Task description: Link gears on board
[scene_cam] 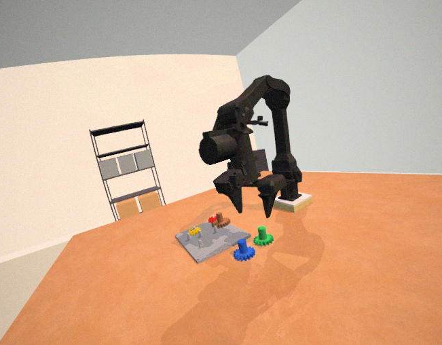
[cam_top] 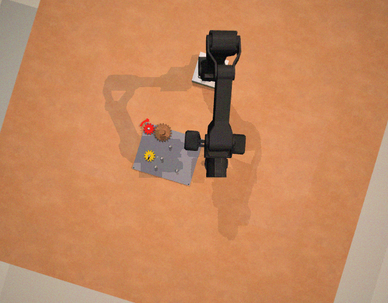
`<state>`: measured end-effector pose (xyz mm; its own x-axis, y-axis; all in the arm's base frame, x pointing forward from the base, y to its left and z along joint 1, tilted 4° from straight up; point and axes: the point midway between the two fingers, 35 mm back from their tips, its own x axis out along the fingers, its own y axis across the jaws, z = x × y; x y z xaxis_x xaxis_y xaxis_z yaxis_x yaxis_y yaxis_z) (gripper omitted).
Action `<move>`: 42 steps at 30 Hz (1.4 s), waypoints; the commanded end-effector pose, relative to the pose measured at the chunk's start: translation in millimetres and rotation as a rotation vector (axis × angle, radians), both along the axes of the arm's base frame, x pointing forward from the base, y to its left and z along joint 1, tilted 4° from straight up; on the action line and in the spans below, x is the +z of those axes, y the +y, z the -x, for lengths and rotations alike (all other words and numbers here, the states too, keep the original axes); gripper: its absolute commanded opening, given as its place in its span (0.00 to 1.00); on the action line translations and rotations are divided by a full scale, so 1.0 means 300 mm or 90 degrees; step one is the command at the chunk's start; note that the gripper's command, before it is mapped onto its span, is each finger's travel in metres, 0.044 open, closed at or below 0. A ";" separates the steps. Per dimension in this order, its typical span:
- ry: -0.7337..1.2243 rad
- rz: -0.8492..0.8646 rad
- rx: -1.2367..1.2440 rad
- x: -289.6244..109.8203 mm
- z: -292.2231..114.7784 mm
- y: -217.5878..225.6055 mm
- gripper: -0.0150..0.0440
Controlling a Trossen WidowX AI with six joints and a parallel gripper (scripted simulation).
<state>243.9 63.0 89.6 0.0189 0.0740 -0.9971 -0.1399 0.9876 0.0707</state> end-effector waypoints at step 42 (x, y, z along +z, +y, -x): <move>-0.002 -0.003 0.006 -0.162 0.024 0.053 0.60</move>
<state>236.8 77.9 41.3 0.0212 0.0735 -0.9971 -0.1527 0.9858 0.0694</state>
